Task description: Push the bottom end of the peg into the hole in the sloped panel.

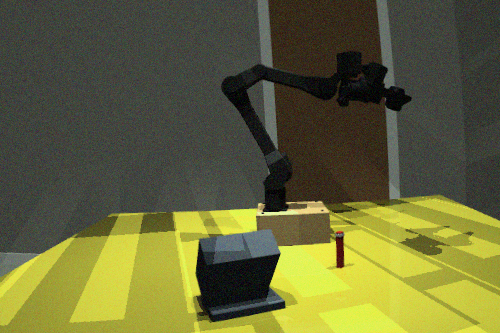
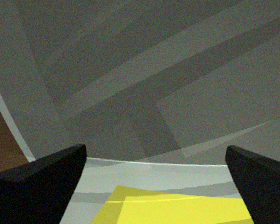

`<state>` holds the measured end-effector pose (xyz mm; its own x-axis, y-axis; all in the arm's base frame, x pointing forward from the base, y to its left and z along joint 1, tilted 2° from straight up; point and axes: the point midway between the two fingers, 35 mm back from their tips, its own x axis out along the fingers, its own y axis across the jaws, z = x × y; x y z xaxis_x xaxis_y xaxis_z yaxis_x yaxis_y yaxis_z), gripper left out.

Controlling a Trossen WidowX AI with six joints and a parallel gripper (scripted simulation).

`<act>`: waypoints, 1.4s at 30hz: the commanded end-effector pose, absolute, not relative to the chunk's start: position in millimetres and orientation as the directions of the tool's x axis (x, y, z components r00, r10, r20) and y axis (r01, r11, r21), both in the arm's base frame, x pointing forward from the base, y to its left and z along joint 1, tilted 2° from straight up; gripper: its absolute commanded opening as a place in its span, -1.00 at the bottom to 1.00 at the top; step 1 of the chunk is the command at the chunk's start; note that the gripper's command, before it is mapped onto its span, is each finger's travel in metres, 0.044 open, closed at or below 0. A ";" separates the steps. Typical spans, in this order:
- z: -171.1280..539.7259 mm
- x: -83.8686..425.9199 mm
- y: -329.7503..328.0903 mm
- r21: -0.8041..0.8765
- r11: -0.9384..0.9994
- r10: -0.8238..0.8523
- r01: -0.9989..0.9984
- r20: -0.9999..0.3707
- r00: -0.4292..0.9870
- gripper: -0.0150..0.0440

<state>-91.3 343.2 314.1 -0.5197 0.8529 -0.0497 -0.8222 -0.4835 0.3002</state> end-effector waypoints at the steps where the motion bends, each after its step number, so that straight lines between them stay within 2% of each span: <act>1: 301.6 -74.1 353.6 0.409 -0.390 0.879 -0.825 -0.103 -0.466 1.00; 11: 274.2 -33.1 370.4 0.645 -0.128 0.913 -0.753 -0.219 -0.343 1.00; 21: 242.9 12.7 378.7 0.798 0.175 0.911 -0.577 -0.353 -0.212 1.00; 30: 212.7 59.1 374.1 0.842 0.419 0.875 -0.339 -0.474 -0.096 1.00; 42: 177.8 111.7 360.0 0.799 0.601 0.799 0.008 -0.601 0.013 1.00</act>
